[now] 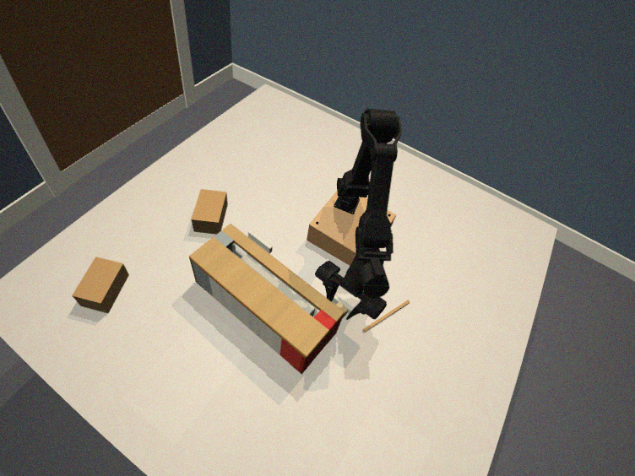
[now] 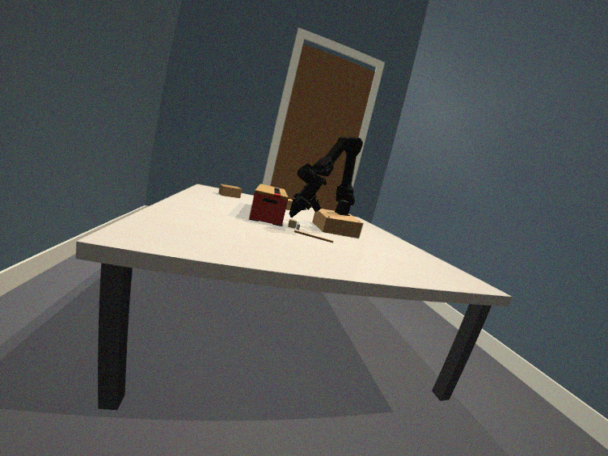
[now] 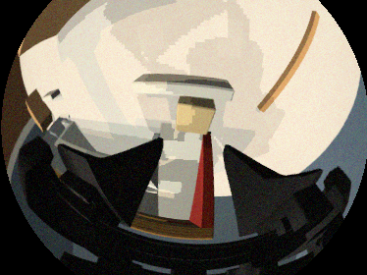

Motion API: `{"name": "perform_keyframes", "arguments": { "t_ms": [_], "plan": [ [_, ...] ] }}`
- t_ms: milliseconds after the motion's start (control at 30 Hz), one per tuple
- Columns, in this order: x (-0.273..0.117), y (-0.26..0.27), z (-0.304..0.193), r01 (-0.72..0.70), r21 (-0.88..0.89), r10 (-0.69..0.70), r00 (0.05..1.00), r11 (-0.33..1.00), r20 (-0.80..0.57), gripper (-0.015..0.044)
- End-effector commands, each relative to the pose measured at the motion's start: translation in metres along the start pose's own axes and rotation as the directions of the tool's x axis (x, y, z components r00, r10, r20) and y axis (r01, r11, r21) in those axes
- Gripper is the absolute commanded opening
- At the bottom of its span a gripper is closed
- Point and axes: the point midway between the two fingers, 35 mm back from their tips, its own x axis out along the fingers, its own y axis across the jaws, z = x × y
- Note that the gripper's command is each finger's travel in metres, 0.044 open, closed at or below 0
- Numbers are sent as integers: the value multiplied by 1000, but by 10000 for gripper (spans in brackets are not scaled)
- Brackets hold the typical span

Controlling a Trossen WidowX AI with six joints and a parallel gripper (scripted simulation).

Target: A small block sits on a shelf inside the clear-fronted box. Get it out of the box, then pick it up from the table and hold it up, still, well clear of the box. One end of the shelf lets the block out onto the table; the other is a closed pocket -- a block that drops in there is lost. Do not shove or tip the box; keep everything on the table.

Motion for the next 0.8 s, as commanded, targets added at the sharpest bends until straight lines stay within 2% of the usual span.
{"name": "perform_keyframes", "arguments": {
  "t_ms": [0, 733, 767],
  "plan": [
    [7, 1, 3, -7, -3, 7, 1000, 1000, -2, 285],
    [35, 3, 18, -7, -3, 7, 1000, 1000, -1, 285],
    [35, 3, 18, -7, -3, 7, 1000, 1000, -1, 259]
  ]
}}
